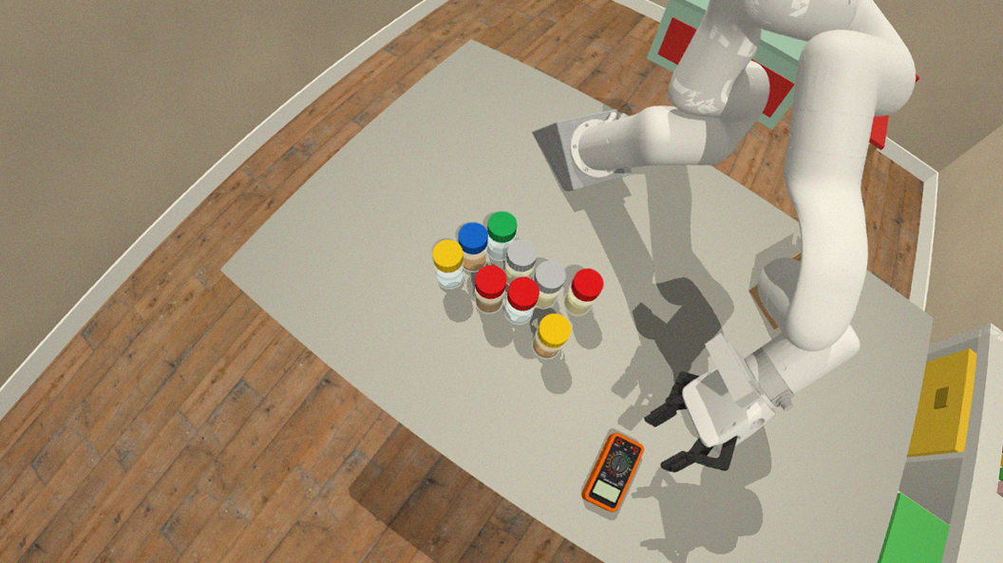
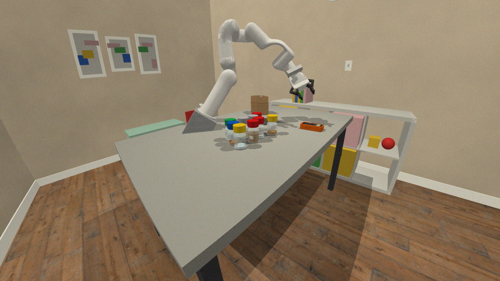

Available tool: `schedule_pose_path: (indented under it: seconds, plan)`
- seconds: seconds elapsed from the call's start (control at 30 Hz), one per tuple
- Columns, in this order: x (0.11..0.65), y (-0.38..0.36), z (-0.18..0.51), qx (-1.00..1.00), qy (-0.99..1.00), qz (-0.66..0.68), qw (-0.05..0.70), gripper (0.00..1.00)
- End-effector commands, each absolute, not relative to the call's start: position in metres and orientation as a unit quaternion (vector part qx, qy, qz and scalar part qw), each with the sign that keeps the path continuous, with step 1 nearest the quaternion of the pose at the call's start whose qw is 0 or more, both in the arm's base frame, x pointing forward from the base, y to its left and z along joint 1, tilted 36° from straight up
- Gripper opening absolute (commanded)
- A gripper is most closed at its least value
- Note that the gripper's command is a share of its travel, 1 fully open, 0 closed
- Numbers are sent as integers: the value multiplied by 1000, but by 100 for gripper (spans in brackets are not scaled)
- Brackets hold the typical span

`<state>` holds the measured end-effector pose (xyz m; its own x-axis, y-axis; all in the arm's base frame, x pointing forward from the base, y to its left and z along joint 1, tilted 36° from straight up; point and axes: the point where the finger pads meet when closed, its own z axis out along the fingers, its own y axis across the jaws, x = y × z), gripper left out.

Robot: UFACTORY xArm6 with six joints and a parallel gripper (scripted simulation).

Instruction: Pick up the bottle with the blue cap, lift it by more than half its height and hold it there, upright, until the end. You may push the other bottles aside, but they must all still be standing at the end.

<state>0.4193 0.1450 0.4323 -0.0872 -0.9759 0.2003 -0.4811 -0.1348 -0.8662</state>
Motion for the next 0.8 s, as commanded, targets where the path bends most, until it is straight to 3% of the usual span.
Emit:
schedule_pose_path:
  seconds: [0.0,0.53,0.77]
  plan:
    - [414,153,434,-617,586,-439,291,79]
    - [428,138,434,-611,601,-434,278,79]
    - [429,47,415,-533,719,-396,206,79]
